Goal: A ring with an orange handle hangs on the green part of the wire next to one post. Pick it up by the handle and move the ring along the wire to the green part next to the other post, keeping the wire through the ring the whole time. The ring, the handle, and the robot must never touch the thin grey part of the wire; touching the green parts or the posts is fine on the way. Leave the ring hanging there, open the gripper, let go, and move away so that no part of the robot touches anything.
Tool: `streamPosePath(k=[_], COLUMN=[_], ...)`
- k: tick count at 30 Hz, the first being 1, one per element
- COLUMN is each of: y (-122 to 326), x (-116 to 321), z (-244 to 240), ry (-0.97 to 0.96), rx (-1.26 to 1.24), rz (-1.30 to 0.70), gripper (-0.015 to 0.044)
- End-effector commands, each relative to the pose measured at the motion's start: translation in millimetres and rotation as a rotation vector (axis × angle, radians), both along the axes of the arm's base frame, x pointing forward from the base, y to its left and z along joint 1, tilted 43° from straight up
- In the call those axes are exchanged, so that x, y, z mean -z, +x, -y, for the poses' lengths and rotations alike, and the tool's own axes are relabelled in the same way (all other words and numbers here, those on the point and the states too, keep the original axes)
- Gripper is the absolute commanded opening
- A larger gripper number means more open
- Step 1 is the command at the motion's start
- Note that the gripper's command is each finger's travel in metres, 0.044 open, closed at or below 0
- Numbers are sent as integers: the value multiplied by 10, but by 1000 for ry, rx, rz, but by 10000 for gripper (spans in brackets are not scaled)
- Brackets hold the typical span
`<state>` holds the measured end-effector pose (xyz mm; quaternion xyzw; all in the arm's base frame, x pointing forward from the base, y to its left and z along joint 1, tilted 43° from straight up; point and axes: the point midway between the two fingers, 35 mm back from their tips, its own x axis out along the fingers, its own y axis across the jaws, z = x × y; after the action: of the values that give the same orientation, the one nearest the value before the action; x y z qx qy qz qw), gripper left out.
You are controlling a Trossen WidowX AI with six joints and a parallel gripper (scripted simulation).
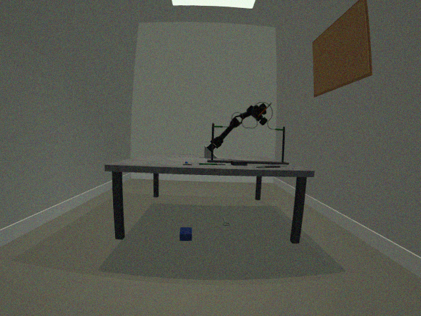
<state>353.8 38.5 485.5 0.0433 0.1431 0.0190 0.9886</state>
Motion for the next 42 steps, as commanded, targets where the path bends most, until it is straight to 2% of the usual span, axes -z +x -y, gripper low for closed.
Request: streamPosePath(k=[1,42], y=[-19,-1], x=[-26,-93], z=[-14,-214], ry=[49,558], rx=[-3,-31], rz=[13,67], gripper=[-150,-150])
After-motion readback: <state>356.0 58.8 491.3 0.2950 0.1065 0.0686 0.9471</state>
